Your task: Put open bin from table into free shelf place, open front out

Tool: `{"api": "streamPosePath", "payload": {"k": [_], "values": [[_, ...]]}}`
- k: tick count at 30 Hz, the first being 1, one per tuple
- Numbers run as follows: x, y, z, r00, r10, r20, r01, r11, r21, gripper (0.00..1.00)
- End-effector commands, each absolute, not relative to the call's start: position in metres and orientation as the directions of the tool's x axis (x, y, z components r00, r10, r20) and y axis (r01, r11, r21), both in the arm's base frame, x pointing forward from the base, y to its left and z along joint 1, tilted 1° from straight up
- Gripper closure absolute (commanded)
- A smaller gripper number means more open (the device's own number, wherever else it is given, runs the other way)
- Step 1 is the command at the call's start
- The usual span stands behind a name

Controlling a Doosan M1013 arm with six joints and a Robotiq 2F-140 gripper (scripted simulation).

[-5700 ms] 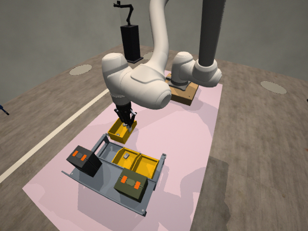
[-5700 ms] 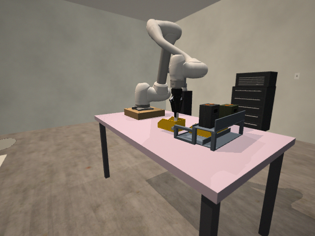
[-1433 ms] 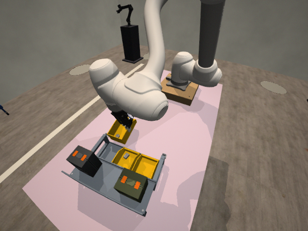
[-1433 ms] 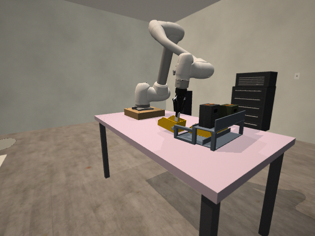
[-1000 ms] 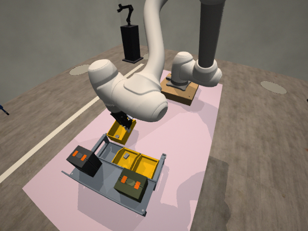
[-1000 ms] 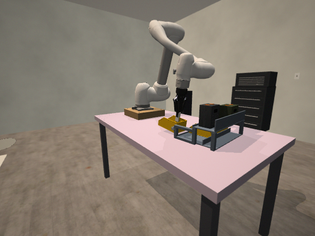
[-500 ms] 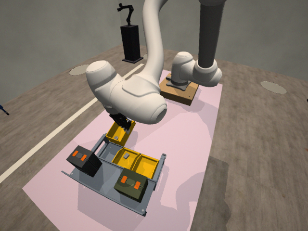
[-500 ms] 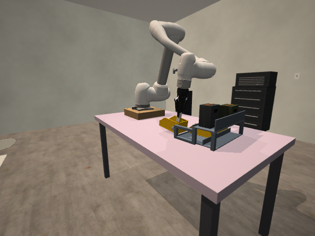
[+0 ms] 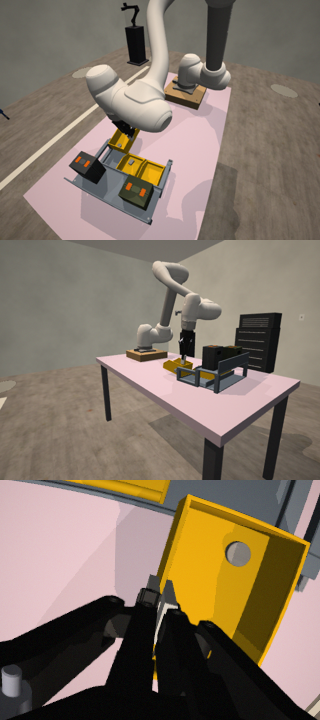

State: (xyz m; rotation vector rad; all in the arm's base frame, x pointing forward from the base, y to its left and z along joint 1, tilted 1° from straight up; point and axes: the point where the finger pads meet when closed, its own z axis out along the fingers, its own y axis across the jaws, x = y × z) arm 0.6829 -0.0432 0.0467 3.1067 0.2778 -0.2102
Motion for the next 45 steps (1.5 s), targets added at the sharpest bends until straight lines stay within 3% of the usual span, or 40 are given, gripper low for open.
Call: {"api": "streamPosePath", "payload": {"k": [1,45], "values": [[0.688,-0.042,0.047,0.975,0.176,-0.135,0.178,-0.984,0.003,1.0],[0.73,-0.035,0.047,0.975,0.176,-0.135,0.178,-0.984,0.003,1.0]]}}
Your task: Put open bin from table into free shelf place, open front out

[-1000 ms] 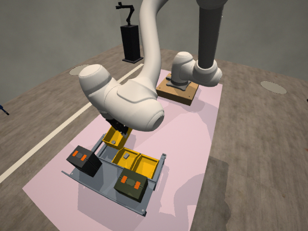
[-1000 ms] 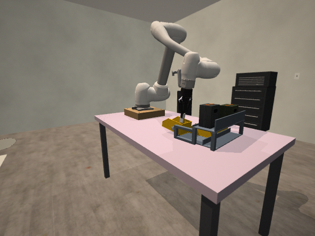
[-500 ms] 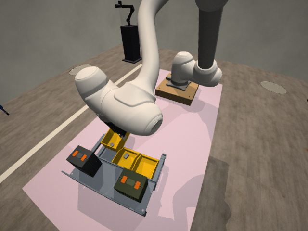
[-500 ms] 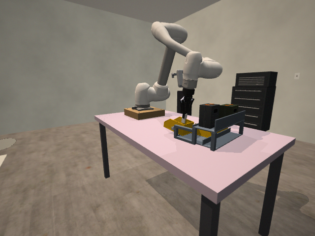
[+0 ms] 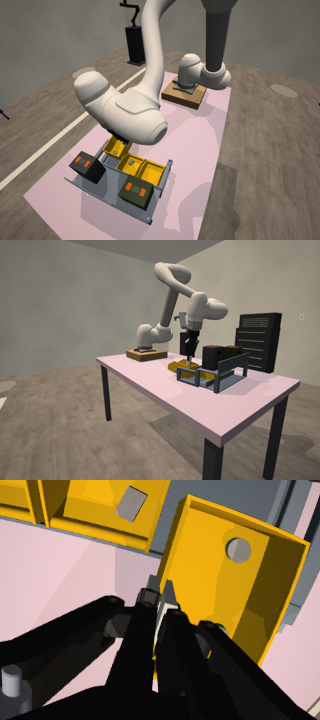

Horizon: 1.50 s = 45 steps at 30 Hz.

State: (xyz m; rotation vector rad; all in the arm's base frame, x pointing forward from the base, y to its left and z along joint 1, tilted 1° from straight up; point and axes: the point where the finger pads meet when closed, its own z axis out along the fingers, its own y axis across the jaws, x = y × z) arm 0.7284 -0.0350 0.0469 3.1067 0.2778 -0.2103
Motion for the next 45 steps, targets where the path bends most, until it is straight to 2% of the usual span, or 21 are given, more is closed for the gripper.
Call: {"api": "streamPosePath", "payload": {"k": [1,45], "values": [[0.731,-0.035,0.047,0.975,0.176,-0.135,0.178,-0.984,0.003,1.0],[0.745,-0.032,0.047,0.975,0.176,-0.135,0.178,-0.984,0.003,1.0]]}}
